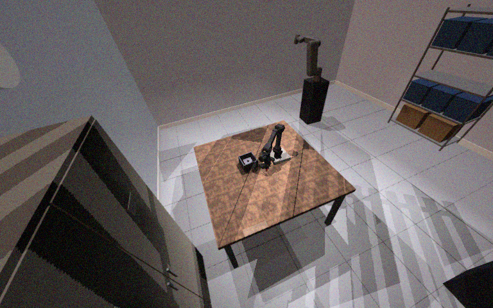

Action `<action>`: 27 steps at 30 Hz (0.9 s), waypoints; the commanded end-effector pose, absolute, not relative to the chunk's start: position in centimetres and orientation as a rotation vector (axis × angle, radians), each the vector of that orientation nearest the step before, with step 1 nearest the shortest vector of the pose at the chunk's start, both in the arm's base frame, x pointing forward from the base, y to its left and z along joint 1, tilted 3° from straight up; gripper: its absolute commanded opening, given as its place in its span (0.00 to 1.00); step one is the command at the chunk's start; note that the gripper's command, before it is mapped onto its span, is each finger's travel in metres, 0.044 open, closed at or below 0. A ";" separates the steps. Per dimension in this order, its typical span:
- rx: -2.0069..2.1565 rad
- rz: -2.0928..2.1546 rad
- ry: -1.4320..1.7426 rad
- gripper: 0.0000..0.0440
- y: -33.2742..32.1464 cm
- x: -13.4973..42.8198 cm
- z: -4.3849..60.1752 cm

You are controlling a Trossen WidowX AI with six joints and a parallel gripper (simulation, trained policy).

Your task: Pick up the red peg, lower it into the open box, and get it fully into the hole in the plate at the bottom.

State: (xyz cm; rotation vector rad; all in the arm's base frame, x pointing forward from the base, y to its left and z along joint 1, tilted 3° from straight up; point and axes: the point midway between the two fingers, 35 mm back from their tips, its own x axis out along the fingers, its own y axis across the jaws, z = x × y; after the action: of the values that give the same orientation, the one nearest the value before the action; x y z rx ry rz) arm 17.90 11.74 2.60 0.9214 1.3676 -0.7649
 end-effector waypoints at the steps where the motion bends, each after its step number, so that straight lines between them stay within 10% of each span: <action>1: 0.893 -0.734 1.331 0.00 11.3 18.6 3.7; 27: 0.785 -0.650 1.108 0.00 6.3 25.3 12.5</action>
State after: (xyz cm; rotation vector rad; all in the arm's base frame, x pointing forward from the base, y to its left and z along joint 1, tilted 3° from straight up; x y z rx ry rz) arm 24.51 7.30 11.83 0.7969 1.1268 -0.6406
